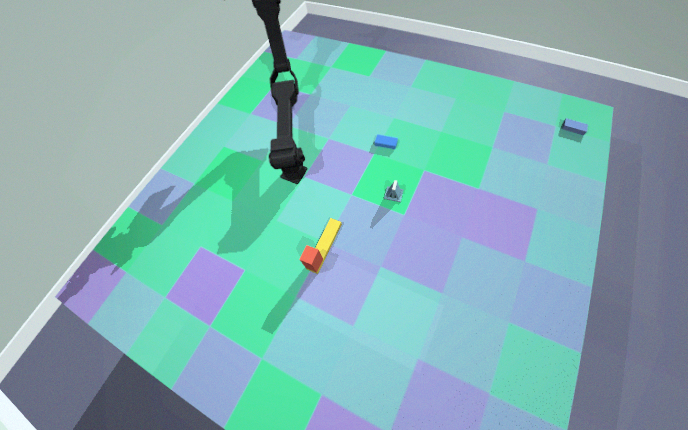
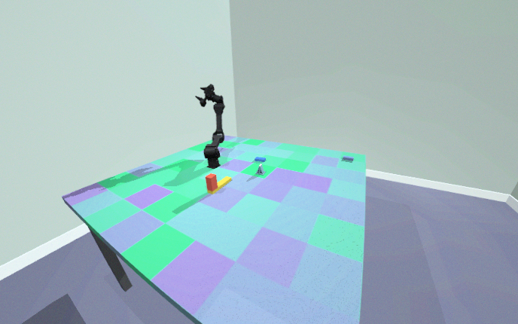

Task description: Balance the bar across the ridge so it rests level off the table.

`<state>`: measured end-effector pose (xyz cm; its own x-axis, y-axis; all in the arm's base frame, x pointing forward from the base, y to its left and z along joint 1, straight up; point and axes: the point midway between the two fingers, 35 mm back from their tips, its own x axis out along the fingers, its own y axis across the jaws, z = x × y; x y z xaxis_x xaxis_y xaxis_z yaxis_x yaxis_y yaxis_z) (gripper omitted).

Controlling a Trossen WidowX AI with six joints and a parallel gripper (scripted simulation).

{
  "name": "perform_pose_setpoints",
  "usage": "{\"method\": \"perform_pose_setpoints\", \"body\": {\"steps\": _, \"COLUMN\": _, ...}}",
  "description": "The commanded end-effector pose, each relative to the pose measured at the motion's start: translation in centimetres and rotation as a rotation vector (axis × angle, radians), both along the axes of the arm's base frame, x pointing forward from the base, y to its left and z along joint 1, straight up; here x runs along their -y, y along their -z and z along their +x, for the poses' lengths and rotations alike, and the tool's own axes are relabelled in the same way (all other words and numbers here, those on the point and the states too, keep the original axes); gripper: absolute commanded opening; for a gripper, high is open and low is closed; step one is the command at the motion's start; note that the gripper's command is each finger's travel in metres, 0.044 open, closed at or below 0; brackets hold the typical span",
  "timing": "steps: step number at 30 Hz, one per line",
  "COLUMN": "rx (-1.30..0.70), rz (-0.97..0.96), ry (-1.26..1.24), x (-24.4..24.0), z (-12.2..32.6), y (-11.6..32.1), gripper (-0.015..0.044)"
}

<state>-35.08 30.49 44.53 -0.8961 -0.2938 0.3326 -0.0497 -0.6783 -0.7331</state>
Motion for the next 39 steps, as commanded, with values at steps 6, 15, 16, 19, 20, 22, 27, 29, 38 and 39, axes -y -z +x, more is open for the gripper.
{"method": "perform_pose_setpoints", "body": {"steps": 6, "rx": -0.068, "rz": 0.041, "ry": -0.002, "x": 2.0, "z": 1.2, "y": -2.9, "gripper": 0.0315}}
{"method": "perform_pose_setpoints", "body": {"steps": 15, "rx": -0.293, "rz": 0.187, "ry": -0.03, "x": 9.4, "z": 5.7, "y": -10.5, "gripper": 0.0315}}
{"method": "perform_pose_setpoints", "body": {"steps": 16, "rx": -0.32, "rz": 0.205, "ry": -0.036, "x": 10.4, "z": 6.3, "y": -11.3, "gripper": 0.0315}}
{"method": "perform_pose_setpoints", "body": {"steps": 19, "rx": -0.4, "rz": 0.259, "ry": -0.055, "x": 13.2, "z": 8.2, "y": -13.3, "gripper": 0.0315}}
{"method": "perform_pose_setpoints", "body": {"steps": 20, "rx": -0.427, "rz": 0.276, "ry": -0.062, "x": 14.1, "z": 8.9, "y": -13.9, "gripper": 0.0315}}
{"method": "perform_pose_setpoints", "body": {"steps": 22, "rx": -0.472, "rz": 0.301, "ry": -0.083, "x": 15.9, "z": 10.1, "y": -14.8, "gripper": 0.0315}}
{"method": "perform_pose_setpoints", "body": {"steps": 27, "rx": -0.582, "rz": 0.365, "ry": -0.142, "x": 20.5, "z": 13.5, "y": -16.7, "gripper": 0.0315}}
{"method": "perform_pose_setpoints", "body": {"steps": 29, "rx": -0.625, "rz": 0.391, "ry": -0.169, "x": 22.3, "z": 14.9, "y": -17.3, "gripper": 0.0315}}
{"method": "perform_pose_setpoints", "body": {"steps": 38, "rx": -0.74, "rz": 0.438, "ry": -0.253, "x": 27.4, "z": 19.6, "y": -17.9, "gripper": 0.0315}}
{"method": "perform_pose_setpoints", "body": {"steps": 39, "rx": -0.762, "rz": 0.456, "ry": -0.266, "x": 28.3, "z": 20.3, "y": -18.0, "gripper": 0.0315}}
